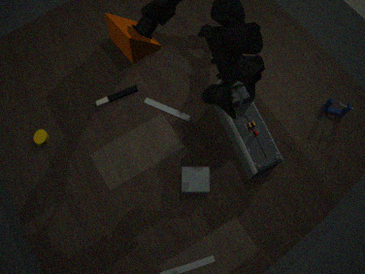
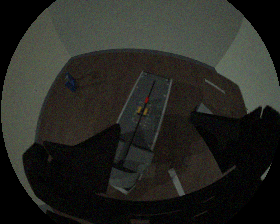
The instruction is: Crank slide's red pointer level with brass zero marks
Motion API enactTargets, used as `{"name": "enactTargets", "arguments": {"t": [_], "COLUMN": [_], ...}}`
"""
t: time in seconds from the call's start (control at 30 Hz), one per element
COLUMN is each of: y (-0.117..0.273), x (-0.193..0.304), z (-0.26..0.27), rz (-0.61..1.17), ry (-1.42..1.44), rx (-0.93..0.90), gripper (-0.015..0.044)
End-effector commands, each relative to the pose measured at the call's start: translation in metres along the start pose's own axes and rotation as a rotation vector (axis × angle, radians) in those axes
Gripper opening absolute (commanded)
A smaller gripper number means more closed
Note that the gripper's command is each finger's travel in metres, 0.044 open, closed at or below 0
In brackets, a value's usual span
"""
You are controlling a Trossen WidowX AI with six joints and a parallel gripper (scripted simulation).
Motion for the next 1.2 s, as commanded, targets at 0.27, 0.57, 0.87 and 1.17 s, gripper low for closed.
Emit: {"name": "enactTargets", "arguments": {"t": [0.27,0.57,0.87,1.17], "y": [0.000,0.017,0.039,0.061], "x": [0.002,-0.014,-0.025,-0.013], "z": [-0.002,-0.005,0.005,0.043], "rz": [-0.002,-0.002,-0.001,-0.003], "ry": [-0.006,-0.003,-0.036,-0.164], "rx": [0.009,0.007,0.022,0.087], "gripper": [0.0440,0.0440,0.0440,0.0440]}}
Point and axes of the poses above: the point midway between the two fingers, 35 mm back from their tips, its own y axis back along the fingers, its own z axis across the jaws, x = y × z, the point moved 2 cm from there along y, back along the fingers, and after that the axes turned 1 degree about -y, right-handed, at the moved point
